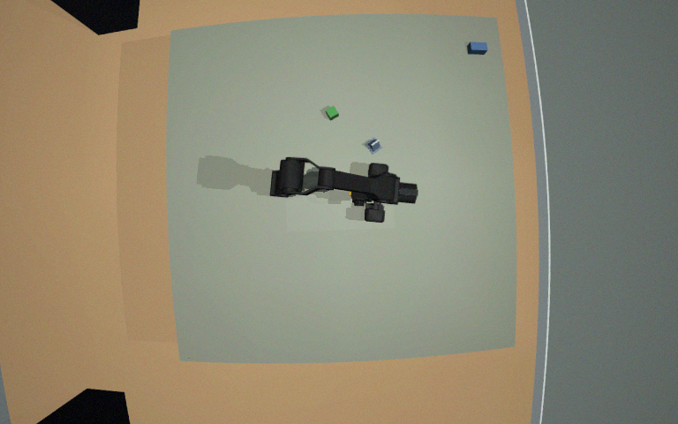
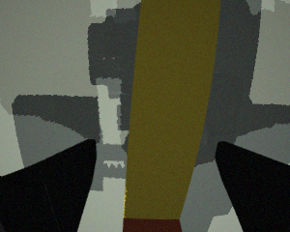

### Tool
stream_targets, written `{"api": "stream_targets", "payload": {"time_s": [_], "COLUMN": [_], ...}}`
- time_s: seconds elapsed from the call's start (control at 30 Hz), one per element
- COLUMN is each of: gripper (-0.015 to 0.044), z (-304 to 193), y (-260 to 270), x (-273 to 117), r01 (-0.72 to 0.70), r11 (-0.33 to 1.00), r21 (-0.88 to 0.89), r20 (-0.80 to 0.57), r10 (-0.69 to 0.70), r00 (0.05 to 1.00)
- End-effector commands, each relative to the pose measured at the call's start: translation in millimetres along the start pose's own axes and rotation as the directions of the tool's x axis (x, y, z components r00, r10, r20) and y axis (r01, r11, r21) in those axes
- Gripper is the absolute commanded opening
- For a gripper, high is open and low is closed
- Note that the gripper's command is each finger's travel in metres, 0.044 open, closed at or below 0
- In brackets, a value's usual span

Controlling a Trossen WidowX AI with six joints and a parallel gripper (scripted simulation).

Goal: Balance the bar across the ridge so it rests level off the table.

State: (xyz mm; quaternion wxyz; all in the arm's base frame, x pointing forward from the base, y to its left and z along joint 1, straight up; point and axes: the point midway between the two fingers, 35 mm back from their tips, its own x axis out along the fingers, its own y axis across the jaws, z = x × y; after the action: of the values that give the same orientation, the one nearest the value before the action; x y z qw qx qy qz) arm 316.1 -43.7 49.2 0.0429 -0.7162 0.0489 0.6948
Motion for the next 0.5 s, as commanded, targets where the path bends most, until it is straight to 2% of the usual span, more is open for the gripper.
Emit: {"api": "stream_targets", "payload": {"time_s": [0.0, 0.07, 0.27, 0.47], "gripper": [0.0315, 0.0315, 0.0157, 0.0117], "z": [1.2, 1.2, 0.2, 0.2], "y": [-1.0, -1.0, 0.0, 0.0], "x": [1.3, 1.3, 0.2, 0.2], "r01": [0.005, 0.005, 0.000, 0.000], "r11": [1.000, 1.000, 1.000, 1.000], "r21": [0.004, 0.004, 0.000, 0.000], "r20": [0.003, 0.003, 0.001, 0.001], "r10": [-0.005, -0.005, 0.000, 0.000], "r00": [1.000, 1.000, 1.000, 1.000]}}
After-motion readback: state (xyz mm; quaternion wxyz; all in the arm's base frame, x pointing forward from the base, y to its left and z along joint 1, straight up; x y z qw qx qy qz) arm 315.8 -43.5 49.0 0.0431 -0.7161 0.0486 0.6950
